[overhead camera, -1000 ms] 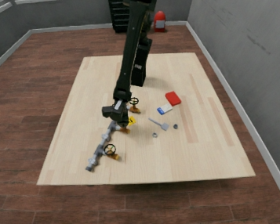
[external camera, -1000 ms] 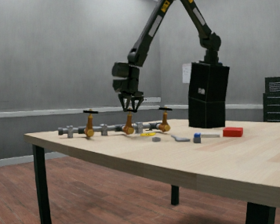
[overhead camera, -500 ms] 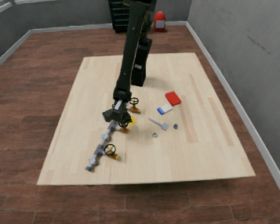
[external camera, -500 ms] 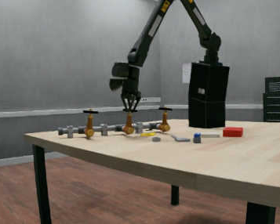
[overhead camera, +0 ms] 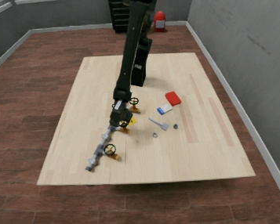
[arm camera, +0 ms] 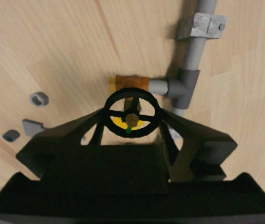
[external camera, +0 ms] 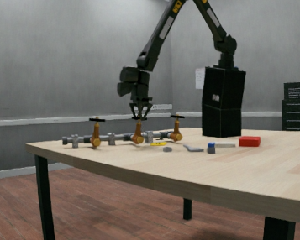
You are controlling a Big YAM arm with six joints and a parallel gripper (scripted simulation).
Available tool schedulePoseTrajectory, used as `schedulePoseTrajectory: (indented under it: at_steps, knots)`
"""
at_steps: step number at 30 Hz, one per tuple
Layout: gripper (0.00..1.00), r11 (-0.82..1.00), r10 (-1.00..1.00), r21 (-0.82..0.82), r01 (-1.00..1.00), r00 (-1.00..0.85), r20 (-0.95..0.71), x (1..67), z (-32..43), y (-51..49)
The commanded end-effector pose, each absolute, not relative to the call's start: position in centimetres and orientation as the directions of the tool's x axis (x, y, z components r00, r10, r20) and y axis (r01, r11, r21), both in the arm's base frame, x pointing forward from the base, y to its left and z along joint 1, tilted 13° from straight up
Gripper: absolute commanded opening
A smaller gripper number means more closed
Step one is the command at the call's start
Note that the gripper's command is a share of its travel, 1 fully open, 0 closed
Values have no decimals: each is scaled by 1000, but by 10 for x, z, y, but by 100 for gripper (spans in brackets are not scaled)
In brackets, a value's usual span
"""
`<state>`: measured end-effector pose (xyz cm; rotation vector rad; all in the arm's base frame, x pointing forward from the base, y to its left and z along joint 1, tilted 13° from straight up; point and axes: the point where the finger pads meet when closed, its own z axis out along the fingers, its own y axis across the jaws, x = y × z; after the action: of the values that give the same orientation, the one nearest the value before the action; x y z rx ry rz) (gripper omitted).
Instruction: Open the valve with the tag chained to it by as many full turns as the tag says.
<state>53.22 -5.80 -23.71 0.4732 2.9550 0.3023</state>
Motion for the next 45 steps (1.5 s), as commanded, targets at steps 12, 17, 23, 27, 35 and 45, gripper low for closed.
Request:
schedulePoseTrajectory:
  at_steps: [12, 17, 23, 27, 35, 45]
  knots:
    - [0, 858, -483, 65, -509, -844, -234, 535, -234, -57]
    - [0, 721, -670, 9, -693, -701, -243, 535, -234, -57]
    - [0, 505, -845, -59, -861, -480, -235, 535, -234, -57]
    - [0, 358, -917, -95, -929, -331, -222, 535, -234, -57]
    - [0, 87, -981, -148, -985, -58, -187, 535, -235, -57]
    - [0, 63, -983, -153, -986, -34, -183, 535, -235, -57]
